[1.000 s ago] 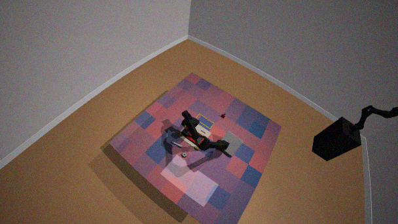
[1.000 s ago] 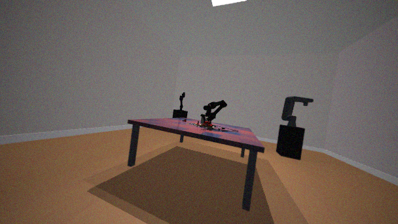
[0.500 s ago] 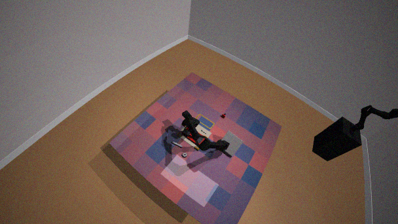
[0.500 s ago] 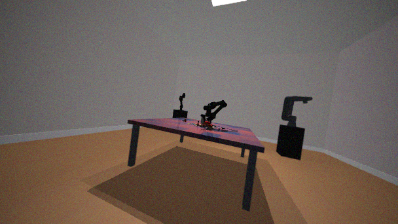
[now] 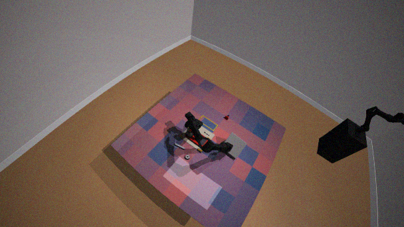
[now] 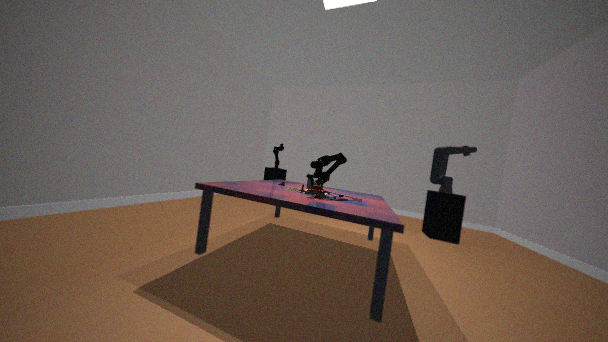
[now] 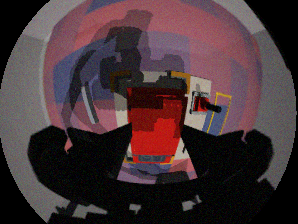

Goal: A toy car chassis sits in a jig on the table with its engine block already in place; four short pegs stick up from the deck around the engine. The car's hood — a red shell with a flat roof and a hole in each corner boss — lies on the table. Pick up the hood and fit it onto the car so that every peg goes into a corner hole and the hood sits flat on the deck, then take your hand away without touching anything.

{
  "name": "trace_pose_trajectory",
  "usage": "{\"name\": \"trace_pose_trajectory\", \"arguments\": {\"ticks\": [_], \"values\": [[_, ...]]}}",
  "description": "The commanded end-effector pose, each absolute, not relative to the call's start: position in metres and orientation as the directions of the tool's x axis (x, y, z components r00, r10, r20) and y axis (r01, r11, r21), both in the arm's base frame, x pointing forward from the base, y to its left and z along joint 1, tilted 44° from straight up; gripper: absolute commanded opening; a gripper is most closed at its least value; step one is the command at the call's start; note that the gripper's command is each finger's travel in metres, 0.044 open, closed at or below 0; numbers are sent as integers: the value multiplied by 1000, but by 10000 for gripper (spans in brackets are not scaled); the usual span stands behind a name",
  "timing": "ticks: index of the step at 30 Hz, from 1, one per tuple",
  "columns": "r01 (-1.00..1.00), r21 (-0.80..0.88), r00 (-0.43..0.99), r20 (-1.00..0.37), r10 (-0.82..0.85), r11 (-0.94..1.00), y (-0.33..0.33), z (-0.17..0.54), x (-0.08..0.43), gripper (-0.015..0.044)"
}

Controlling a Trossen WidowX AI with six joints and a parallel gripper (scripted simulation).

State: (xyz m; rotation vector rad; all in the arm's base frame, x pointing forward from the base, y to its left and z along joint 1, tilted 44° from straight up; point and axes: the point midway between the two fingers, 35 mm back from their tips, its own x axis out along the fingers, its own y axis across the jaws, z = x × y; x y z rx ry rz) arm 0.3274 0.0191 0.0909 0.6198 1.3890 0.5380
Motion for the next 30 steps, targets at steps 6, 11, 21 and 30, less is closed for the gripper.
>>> {"name": "trace_pose_trajectory", "arguments": {"ticks": [6, 11, 21, 30], "values": [[7, 682, 113, -727, 677, 731, 18, 92, 328, 0], [7, 682, 113, -727, 677, 731, 20, 91, 328, 0], [7, 682, 113, -727, 677, 731, 22, 88, 329, 0], [7, 683, 112, -727, 678, 731, 24, 86, 329, 0]]}}
